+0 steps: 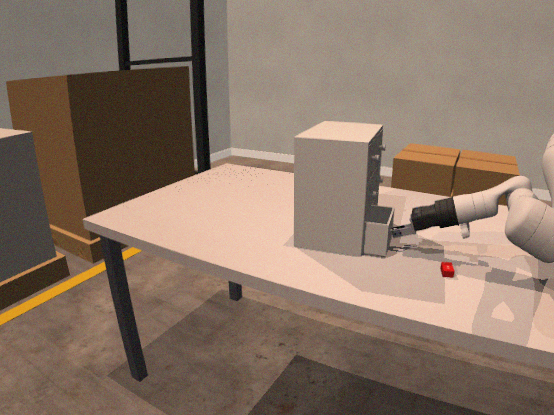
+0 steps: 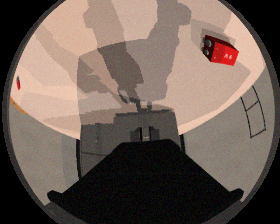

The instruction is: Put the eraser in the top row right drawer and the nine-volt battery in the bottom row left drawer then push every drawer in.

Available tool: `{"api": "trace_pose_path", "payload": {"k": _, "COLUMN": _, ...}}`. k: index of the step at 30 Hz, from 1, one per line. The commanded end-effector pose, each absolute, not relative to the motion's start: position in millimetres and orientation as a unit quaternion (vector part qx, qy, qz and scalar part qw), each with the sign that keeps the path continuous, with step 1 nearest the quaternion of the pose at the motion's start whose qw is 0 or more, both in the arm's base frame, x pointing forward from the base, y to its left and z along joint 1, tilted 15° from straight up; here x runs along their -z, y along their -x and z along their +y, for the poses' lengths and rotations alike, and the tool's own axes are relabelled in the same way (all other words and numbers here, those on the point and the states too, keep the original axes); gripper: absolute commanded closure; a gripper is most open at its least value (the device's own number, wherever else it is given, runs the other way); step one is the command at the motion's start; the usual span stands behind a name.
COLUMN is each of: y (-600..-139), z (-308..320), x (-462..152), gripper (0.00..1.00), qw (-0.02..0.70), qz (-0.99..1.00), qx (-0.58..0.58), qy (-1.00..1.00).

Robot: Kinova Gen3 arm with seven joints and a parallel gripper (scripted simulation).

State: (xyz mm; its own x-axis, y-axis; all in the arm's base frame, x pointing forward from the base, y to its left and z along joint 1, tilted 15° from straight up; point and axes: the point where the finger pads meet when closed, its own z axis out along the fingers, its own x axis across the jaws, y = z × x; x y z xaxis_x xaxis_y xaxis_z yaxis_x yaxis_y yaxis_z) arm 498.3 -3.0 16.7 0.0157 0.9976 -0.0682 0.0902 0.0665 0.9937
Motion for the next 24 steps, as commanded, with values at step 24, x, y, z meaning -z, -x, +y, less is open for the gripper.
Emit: {"api": "trace_pose_path", "payload": {"k": 24, "y": -482, "z": -3, "x": -16, "gripper": 0.33, "qw": 0.499, "qz": 0.533, "qx": -0.457, "qy": -0.507}}
